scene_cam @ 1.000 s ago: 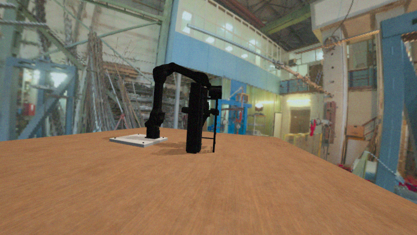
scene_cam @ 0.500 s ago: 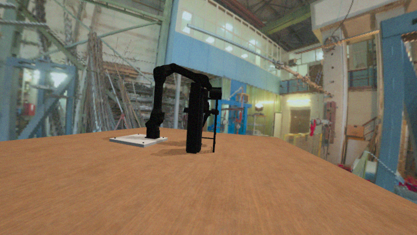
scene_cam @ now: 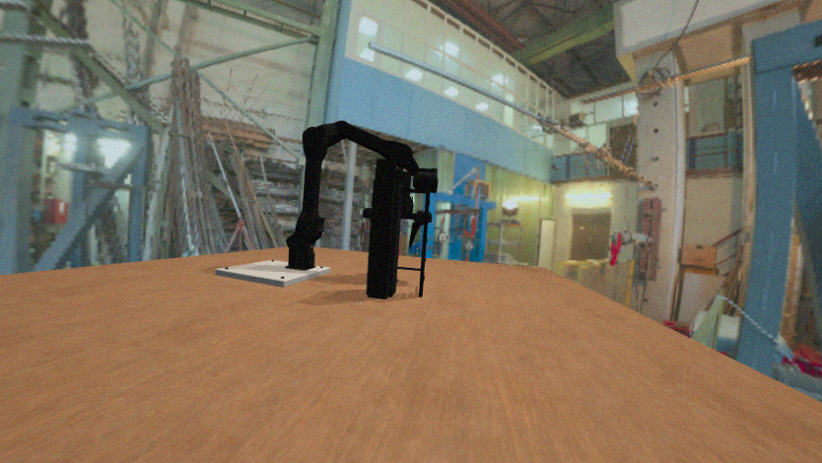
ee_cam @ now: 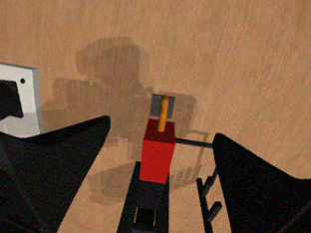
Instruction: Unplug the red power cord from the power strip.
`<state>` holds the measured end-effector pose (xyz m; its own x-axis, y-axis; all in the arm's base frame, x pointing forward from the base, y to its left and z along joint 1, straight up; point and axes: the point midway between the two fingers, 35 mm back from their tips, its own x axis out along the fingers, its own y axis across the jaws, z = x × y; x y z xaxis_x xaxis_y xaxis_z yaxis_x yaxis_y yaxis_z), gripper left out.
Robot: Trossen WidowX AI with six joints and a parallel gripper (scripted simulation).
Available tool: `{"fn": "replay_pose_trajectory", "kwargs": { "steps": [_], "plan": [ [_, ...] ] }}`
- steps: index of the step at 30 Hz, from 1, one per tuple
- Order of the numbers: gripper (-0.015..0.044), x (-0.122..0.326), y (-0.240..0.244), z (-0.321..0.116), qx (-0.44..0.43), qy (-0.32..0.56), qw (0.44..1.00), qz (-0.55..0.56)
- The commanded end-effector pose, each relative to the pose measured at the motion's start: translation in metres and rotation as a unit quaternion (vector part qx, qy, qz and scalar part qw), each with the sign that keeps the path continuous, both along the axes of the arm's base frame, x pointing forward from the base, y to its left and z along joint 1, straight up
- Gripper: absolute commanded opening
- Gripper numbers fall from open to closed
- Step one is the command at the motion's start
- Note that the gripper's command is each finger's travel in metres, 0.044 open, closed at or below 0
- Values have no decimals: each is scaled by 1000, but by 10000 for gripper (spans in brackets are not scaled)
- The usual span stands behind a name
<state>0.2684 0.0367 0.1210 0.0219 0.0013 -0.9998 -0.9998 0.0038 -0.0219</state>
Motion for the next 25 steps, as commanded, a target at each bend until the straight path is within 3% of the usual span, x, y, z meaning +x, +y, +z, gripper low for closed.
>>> {"fn": "replay_pose_trajectory", "kwargs": {
  "steps": [1, 5, 25],
  "plan": [
    [440, 1, 27, 6, 2, 0, 1000, 1],
    [440, -1, 51, 11, 3, 0, 1000, 1],
    [440, -1, 51, 11, 3, 0, 1000, 1]
  ]
}}
